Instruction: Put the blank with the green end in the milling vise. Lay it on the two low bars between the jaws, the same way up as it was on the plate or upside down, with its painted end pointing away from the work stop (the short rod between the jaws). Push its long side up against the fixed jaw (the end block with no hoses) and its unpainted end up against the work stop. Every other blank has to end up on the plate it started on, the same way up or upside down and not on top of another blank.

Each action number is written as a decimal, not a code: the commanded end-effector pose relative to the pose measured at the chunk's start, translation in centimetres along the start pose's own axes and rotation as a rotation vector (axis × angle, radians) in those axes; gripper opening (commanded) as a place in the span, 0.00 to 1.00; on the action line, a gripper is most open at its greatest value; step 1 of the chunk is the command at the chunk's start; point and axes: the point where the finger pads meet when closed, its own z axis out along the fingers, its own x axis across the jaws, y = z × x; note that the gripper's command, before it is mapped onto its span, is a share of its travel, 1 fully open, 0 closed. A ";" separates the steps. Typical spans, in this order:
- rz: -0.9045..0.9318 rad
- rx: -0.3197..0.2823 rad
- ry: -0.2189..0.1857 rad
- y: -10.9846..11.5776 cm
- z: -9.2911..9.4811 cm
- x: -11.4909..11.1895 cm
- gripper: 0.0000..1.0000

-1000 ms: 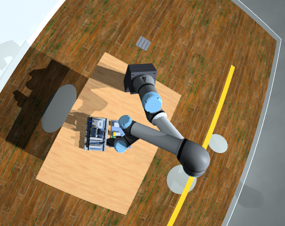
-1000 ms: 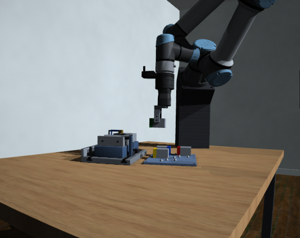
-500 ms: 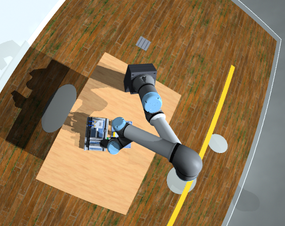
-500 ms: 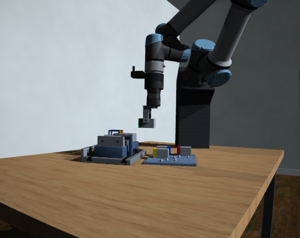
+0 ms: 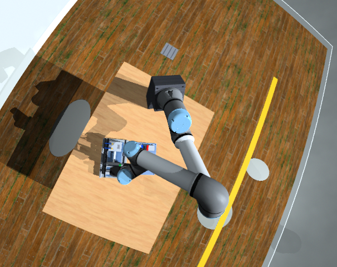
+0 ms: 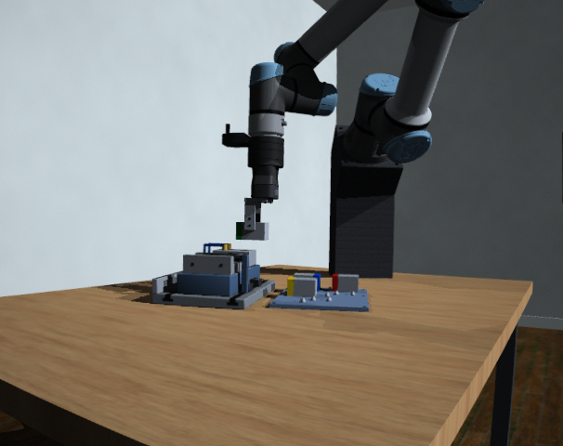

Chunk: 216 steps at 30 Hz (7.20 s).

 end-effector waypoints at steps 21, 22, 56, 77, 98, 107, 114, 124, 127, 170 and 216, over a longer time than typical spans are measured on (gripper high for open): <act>-0.001 0.001 -0.001 -8.4 0.2 -2.5 0.00; -0.001 0.001 -0.001 -9.3 0.3 -2.8 0.00; -0.001 0.001 -0.001 -8.8 0.3 -2.6 0.00; -0.001 0.001 -0.001 -8.5 0.3 -2.5 0.00; -0.001 0.001 -0.001 -8.4 0.2 -2.5 0.00; -0.001 0.001 -0.001 -8.3 2.6 -2.5 0.00; -0.001 0.001 -0.001 -8.2 3.2 -2.5 0.00; -0.001 0.001 -0.001 -8.2 3.2 -2.5 0.00; -0.001 0.001 -0.001 -8.2 3.2 -2.5 0.00; -0.001 0.001 -0.001 -8.3 2.7 -2.5 0.00; -0.001 0.001 -0.001 -8.3 3.2 -2.5 0.00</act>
